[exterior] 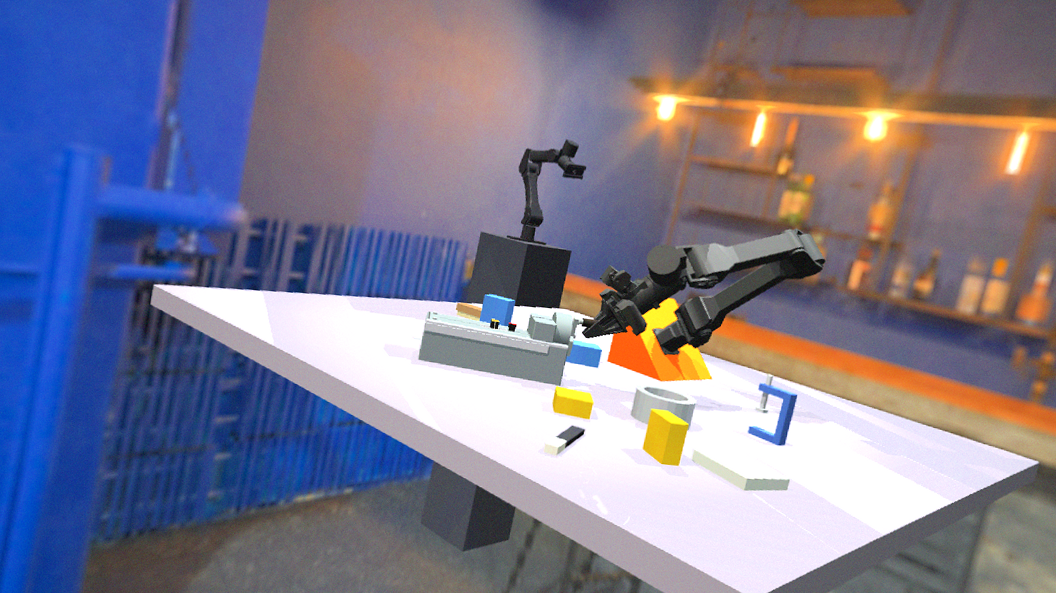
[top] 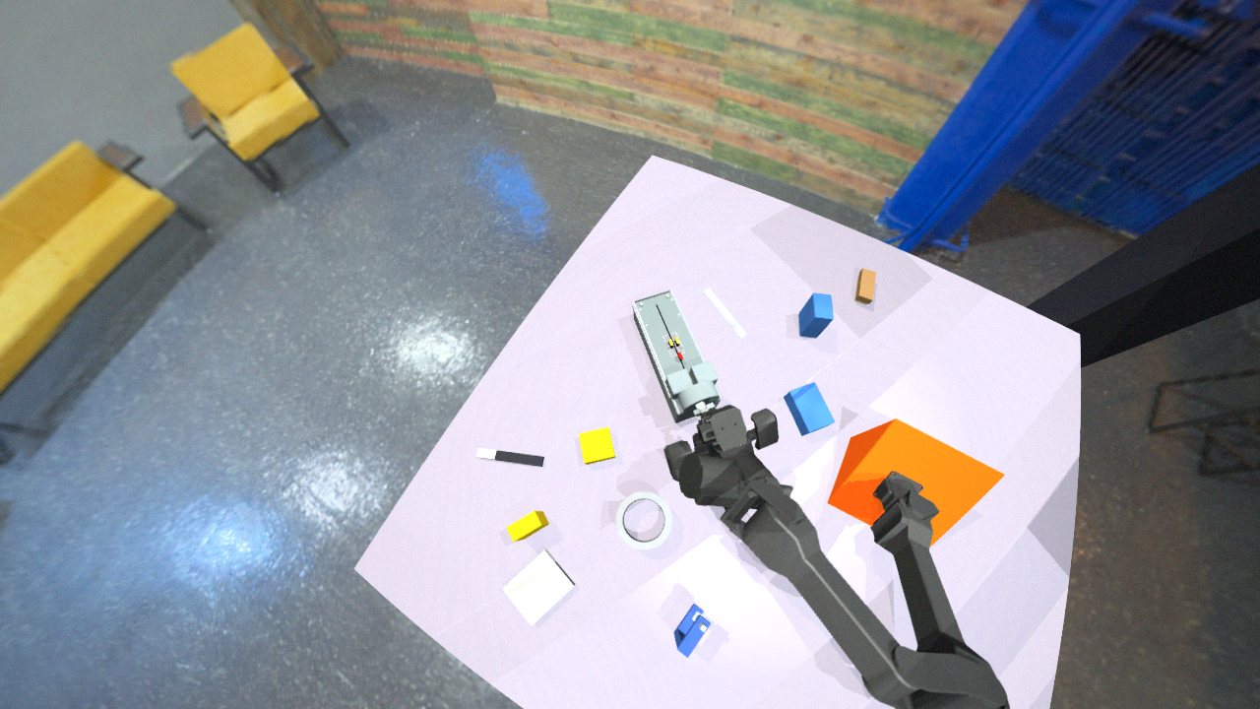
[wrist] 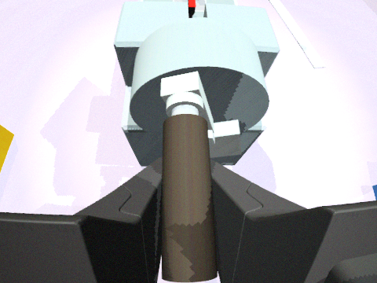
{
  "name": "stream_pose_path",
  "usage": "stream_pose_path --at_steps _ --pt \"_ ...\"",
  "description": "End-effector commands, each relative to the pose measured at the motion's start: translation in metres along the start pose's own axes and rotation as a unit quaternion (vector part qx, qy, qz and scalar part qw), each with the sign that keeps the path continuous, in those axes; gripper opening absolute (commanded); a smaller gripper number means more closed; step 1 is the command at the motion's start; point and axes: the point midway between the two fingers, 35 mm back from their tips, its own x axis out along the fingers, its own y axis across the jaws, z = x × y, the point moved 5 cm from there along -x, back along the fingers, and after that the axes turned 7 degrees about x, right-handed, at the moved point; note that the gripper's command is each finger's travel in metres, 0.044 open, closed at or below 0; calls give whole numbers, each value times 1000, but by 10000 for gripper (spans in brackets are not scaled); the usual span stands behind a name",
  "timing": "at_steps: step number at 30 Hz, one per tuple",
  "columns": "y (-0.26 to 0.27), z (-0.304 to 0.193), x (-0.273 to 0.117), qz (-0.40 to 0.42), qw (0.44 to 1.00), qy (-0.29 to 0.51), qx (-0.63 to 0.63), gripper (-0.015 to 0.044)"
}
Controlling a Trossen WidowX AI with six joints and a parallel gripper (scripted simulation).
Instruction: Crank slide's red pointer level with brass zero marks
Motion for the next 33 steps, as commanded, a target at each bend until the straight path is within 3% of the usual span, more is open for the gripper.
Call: stream_pose_path --at_steps 1,33 --pt "-3 1 -1 -1 1000 -1 2 0" --pt "-21 3 0 -2 1000 -1 2 0"
